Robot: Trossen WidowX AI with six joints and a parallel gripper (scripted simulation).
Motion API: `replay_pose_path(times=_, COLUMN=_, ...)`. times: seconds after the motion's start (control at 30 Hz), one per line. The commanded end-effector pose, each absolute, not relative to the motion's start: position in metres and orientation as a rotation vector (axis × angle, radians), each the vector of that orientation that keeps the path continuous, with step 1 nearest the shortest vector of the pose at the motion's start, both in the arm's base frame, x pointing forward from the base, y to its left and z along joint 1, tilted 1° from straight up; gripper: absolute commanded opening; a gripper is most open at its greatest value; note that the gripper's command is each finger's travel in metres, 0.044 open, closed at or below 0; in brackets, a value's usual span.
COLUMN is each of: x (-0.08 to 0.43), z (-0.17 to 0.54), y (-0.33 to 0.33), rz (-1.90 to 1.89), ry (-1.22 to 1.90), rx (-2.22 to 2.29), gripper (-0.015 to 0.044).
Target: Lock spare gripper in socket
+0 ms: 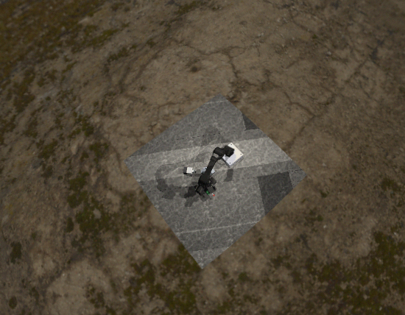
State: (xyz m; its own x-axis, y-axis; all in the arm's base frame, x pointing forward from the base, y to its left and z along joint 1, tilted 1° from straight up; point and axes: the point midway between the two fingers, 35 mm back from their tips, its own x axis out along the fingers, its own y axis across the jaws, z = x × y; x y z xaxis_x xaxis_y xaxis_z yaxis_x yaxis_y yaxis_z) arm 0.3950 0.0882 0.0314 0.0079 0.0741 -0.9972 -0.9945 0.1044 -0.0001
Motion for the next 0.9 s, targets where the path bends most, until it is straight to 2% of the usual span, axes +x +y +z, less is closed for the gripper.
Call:
replay_pose_path(times=0.0, x=0.396, z=0.041, y=0.088, rz=1.161, ry=1.195, rx=-1.082, gripper=0.0)
replay_pose_path(times=0.4, x=0.394, z=0.038, y=0.086, rz=1.168, ry=1.206, rx=-1.078, gripper=0.0)
replay_pose_path(times=0.87, x=0.399, z=0.048, y=0.041, rz=1.178, ry=1.2, rx=-1.095, gripper=0.0)
